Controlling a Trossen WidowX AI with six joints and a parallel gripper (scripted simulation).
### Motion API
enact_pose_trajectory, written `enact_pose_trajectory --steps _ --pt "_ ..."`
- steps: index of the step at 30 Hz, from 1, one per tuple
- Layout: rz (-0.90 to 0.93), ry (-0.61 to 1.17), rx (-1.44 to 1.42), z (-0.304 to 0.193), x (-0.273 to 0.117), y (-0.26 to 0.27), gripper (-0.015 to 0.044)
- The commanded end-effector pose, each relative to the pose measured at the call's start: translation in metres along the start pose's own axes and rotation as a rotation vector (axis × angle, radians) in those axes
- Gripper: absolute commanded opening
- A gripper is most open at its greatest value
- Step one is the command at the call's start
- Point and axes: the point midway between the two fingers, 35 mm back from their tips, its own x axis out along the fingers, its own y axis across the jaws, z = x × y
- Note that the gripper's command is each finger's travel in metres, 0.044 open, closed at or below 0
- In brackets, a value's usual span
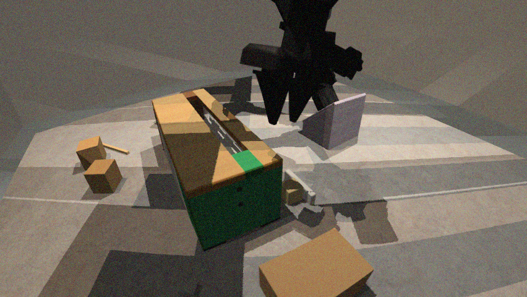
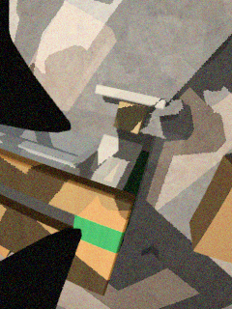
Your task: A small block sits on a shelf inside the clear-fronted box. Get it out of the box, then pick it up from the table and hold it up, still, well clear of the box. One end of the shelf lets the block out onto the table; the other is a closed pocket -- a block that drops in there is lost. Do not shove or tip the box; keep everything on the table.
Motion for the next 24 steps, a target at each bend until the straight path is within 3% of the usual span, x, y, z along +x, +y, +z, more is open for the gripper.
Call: enact_pose_trajectory --steps 1,6,24 --pt "0.003 0.127 -0.948 0.0117 0.0009 0.0051 0.0285" --pt "0.015 0.149 -1.184 0.013 -0.0003 0.0053 0.0285" --pt "0.015 0.149 -1.187 0.0131 -0.0003 0.0053 0.0285"
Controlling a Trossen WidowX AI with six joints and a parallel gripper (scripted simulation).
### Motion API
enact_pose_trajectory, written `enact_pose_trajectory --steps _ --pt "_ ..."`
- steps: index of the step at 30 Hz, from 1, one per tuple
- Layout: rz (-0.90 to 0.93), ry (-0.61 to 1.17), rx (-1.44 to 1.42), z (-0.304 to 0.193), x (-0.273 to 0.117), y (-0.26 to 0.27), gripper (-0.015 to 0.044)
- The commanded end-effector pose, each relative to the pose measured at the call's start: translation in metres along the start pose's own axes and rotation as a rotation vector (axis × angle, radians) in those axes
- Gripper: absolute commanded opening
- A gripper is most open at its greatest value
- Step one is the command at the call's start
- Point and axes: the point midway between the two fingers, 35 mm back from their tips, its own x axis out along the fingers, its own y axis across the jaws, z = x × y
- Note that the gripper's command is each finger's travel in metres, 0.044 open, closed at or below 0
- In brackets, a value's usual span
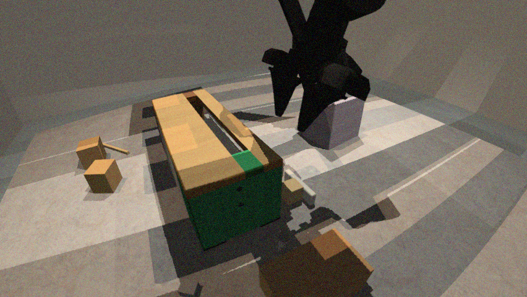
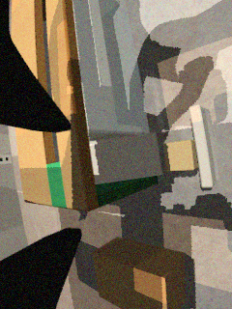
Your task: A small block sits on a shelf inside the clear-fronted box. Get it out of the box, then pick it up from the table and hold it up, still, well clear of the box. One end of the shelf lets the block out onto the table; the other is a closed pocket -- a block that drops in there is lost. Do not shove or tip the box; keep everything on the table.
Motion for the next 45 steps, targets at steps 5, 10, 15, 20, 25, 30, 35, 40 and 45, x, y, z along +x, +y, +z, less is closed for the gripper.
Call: enact_pose_trajectory --steps 5,10,15,20,25,30,35,40,45 --pt "0.01 0.004 -0.043 0.004 0.01 -0.001 0.0285" --pt "0.011 0.005 -0.043 0.032 0.071 0.002 0.0285" --pt "0.013 0.006 -0.043 0.042 0.087 0.006 0.0285" --pt "0.013 0.006 -0.043 0.042 0.089 0.006 0.0285" --pt "0.012 0.006 -0.043 0.045 0.097 0.005 0.0285" --pt "0.012 0.006 -0.043 0.047 0.104 0.005 0.0285" --pt "0.012 0.006 -0.044 0.05 0.112 0.005 0.0285" --pt "0.012 0.006 -0.044 0.053 0.12 0.005 0.0285" --pt "0.013 0.006 -0.044 0.056 0.127 0.005 0.0285"
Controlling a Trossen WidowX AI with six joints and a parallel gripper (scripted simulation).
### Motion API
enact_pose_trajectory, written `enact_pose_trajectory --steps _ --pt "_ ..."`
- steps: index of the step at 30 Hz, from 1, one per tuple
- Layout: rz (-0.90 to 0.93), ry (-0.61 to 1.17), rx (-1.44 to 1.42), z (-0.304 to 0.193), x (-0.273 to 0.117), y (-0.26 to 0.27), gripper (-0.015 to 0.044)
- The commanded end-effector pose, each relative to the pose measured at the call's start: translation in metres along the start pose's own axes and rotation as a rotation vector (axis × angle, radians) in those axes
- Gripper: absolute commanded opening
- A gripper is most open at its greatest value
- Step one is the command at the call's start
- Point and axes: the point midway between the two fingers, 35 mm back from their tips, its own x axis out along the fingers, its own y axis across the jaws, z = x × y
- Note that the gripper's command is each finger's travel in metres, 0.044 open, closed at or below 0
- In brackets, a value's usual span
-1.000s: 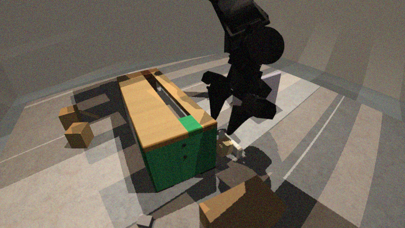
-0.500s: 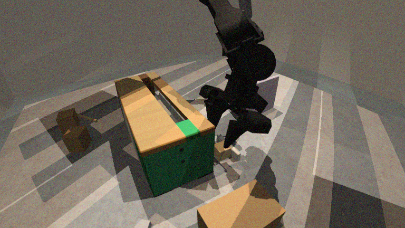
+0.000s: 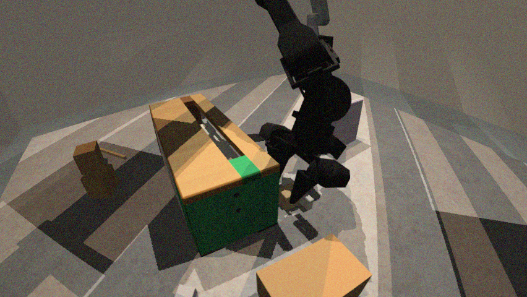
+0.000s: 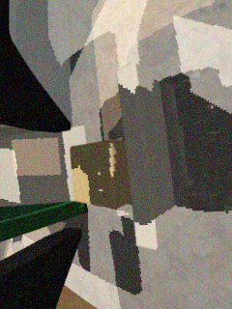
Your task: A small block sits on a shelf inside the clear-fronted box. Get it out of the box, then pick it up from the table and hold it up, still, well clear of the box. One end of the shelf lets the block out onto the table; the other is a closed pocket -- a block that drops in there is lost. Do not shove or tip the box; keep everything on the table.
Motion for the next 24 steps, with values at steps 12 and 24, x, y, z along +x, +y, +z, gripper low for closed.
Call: enact_pose_trajectory --steps 12,24 --pt "0.01 0.0 -0.012 0.012 0.022 0.002 0.0285" --pt "0.01 0.0 -0.012 0.012 0.022 0.002 0.0055"
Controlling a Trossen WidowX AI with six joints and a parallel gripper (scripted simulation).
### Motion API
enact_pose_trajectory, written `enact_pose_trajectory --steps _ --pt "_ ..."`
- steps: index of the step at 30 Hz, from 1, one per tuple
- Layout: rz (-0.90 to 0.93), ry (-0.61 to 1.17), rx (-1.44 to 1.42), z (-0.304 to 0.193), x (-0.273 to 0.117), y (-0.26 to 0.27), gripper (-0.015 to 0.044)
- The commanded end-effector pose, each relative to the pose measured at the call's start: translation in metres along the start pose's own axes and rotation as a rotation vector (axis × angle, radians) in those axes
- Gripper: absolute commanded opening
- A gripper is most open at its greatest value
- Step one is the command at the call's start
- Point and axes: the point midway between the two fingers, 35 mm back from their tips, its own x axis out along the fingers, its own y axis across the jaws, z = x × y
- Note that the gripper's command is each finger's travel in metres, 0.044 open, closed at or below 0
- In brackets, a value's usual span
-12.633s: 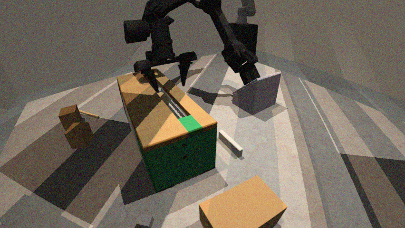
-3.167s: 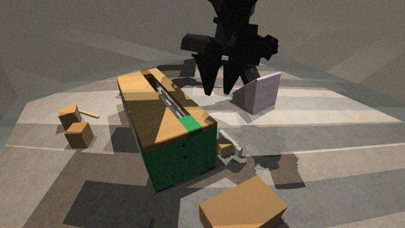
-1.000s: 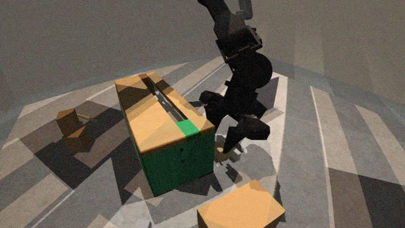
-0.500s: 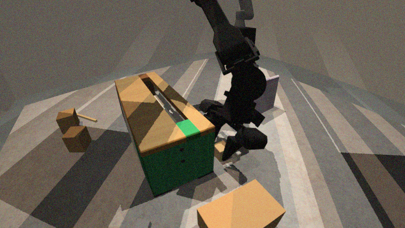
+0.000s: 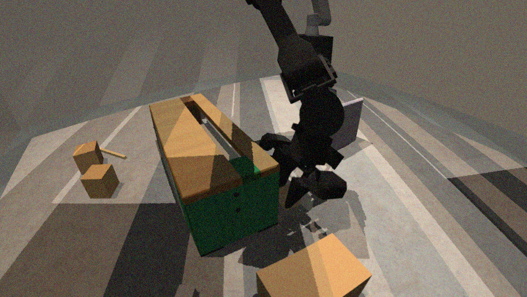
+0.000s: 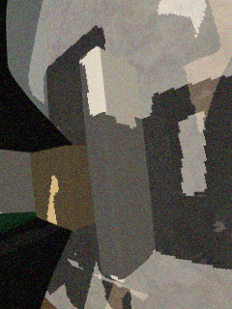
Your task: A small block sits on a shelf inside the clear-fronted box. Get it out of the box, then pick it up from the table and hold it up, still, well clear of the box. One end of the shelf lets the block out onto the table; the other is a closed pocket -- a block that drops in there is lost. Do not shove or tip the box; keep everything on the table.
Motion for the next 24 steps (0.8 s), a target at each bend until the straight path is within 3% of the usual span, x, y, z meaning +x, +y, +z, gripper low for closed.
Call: enact_pose_trajectory --steps 1,3,14,24 --pt "0.002 0.001 -0.002 0.001 0.0 0.0 0.0029" --pt "-0.002 0.01 0.02 -0.002 -0.004 -0.002 0.0" --pt "-0.003 0.0 0.003 -0.024 -0.054 -0.001 0.0" --pt "-0.036 0.001 -0.066 -0.029 -0.069 -0.002 0.0"
